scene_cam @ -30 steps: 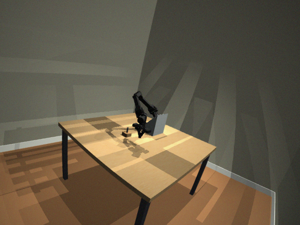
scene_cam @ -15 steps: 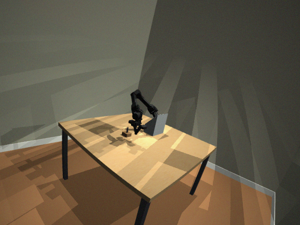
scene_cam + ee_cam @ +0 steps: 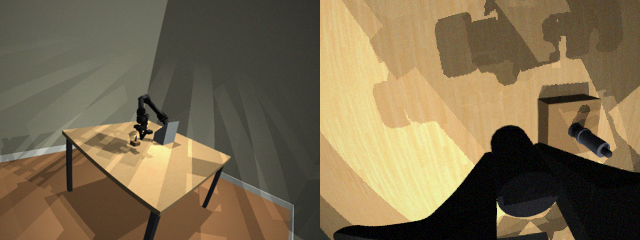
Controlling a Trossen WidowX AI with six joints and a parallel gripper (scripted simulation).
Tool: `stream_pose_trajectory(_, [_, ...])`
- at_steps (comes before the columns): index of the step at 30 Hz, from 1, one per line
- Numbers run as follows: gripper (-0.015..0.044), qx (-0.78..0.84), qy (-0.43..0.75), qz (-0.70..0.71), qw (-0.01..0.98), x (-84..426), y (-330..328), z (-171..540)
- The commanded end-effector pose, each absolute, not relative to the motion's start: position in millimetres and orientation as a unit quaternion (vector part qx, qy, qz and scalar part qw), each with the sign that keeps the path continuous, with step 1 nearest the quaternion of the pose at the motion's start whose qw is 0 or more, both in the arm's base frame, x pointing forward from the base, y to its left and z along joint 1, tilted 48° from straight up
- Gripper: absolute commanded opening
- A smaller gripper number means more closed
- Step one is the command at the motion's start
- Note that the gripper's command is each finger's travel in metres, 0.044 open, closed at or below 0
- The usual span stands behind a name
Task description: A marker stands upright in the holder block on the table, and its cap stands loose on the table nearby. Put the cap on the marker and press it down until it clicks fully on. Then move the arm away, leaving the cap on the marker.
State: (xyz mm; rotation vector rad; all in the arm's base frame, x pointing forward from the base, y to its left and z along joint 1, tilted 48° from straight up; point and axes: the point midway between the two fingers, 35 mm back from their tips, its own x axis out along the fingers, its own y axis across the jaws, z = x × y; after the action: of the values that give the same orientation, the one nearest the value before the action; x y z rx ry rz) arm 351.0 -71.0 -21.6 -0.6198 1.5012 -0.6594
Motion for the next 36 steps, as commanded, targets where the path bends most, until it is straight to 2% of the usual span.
stream_pose_trajectory(1, [0.0000,-0.275,0.656,-0.290,0.640,348,-78,-7])
stream_pose_trajectory(24, [0.0000,-0.279,0.655,-0.294,0.637,320,-114,56])
stream_pose_trajectory(36, [0.0000,-0.279,0.655,-0.295,0.637,319,-120,52])
